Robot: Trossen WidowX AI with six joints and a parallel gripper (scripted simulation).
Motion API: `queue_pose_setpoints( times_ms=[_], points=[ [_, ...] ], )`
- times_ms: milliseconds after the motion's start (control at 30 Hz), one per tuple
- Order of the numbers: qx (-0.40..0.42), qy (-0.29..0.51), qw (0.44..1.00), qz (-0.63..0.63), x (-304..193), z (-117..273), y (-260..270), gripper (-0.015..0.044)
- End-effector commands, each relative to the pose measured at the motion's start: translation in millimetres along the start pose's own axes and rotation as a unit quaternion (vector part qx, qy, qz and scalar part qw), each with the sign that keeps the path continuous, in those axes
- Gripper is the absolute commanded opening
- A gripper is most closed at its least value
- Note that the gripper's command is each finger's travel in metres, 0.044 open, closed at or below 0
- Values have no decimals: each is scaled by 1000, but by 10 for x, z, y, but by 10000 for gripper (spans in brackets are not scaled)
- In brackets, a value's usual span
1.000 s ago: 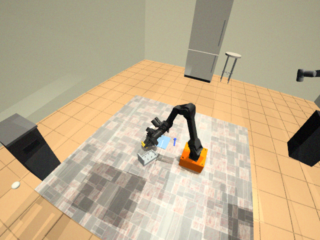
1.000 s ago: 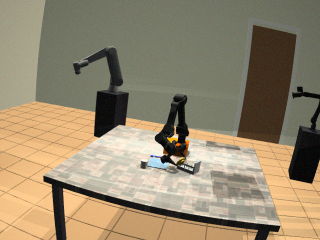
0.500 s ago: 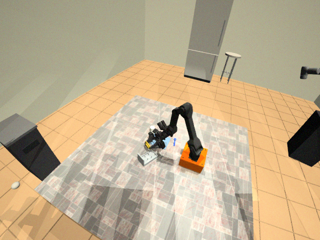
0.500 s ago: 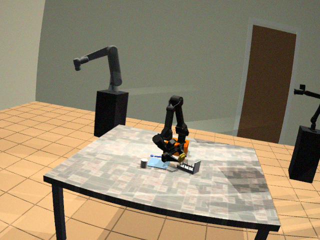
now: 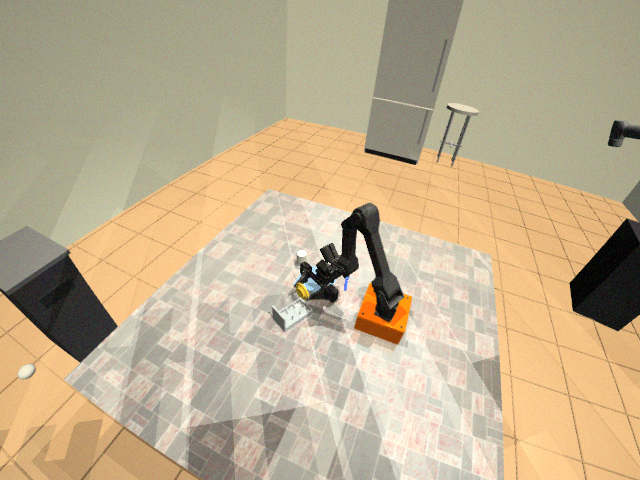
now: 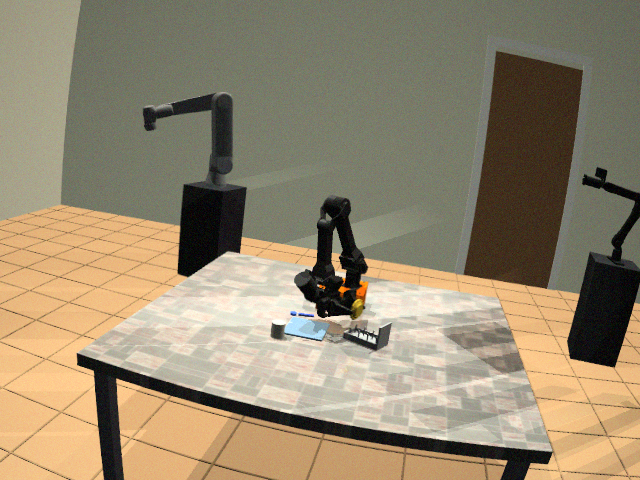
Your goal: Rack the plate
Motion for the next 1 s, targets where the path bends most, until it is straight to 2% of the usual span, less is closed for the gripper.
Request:
queue_pose_setpoints(
  times_ms=[0, 967],
  points=[
    [4, -4, 1000, 4, -2, 4, 27, 0],
    [4, 8, 1000, 15, -305, -130, 34, 0]
  ],
)
Point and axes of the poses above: the point midway between the two fingers, 35 mm back from their tips, its own z axis back along the fingers, its own y axis across the jaws, x = y × z, the point moved 4 cm from there along z, back along the fingers, and after that the axes turned 9 degrees about -z, right-handed, at the moved point
